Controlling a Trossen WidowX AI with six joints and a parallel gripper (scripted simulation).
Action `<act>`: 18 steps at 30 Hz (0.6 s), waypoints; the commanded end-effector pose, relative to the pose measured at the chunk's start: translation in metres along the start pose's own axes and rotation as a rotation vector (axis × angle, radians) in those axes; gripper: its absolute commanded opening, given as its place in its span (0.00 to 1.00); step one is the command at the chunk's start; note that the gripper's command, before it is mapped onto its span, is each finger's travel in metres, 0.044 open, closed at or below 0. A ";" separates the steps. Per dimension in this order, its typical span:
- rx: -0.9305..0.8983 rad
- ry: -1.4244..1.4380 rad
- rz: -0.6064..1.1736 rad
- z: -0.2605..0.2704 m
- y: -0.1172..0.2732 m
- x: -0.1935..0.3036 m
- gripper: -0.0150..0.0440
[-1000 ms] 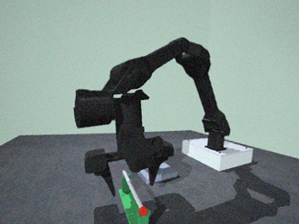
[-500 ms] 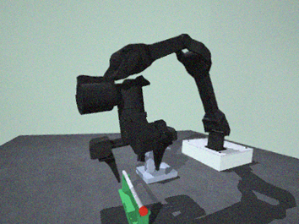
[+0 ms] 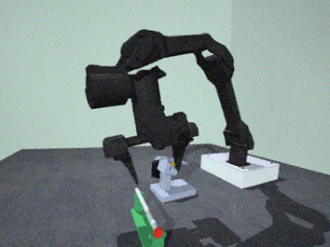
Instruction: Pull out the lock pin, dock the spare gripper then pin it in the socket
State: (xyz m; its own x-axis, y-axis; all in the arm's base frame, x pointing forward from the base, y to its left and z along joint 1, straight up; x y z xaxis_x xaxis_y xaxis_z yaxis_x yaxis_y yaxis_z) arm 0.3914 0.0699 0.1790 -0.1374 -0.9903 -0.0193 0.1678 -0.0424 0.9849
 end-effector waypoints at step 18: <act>0.058 -0.011 -0.021 0.025 0.072 0.003 1.00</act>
State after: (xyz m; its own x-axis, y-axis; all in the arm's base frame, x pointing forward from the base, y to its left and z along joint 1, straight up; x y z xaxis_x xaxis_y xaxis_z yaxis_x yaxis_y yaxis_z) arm 0.3798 0.0673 0.2465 -0.1466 -0.9886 -0.0331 0.1190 -0.0508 0.9916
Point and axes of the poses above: the point midway between the two fingers, 35 mm back from their tips, its own y axis back along the fingers, its own z axis across the jaws, x = y × z, the point moved 10 cm from there along y, back along the fingers, and after that the axes turned 2 degrees about -y, right-handed, at the moved point
